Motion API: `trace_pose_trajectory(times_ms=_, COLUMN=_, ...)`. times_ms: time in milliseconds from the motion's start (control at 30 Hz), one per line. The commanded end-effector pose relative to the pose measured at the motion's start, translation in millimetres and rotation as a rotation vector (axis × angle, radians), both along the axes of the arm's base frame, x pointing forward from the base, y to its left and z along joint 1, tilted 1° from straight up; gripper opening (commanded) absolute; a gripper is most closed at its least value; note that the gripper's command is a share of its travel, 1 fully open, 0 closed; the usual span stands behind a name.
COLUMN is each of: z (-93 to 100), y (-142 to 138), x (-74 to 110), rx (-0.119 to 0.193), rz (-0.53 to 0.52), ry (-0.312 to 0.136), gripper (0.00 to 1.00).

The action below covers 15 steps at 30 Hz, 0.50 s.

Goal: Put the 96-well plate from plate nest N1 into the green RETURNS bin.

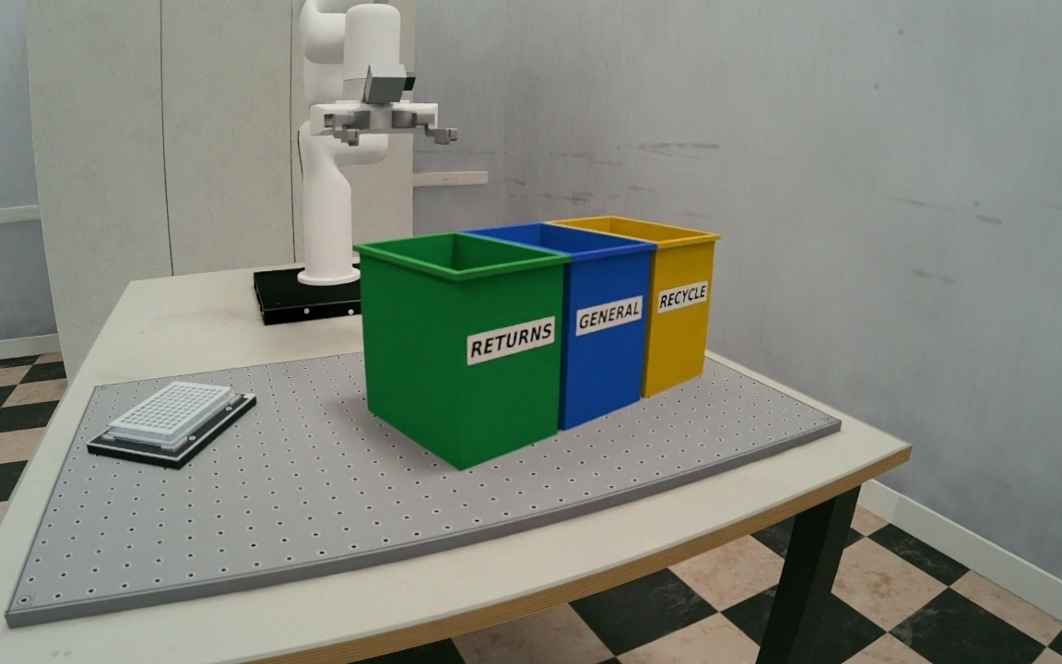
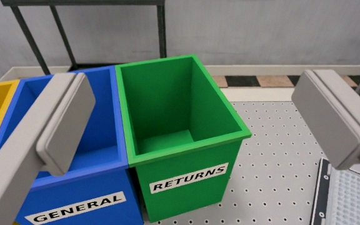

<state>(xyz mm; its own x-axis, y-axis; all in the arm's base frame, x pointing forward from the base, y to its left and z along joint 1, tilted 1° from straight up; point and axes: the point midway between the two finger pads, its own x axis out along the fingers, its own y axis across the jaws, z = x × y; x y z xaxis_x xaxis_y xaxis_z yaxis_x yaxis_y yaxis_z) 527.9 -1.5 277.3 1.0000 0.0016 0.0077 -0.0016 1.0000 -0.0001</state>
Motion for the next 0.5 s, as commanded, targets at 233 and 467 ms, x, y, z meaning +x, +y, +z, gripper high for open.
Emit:
trace_pose_trajectory(times_ms=233, z=-1.4, y=-15, x=3.9, rx=0.011, rz=-0.100, ry=-0.005, gripper=0.37)
trace_pose_trajectory(times_ms=467, z=-9.2, y=-48, x=11.2, rx=0.013, rz=-0.333, ry=-0.004, gripper=0.37)
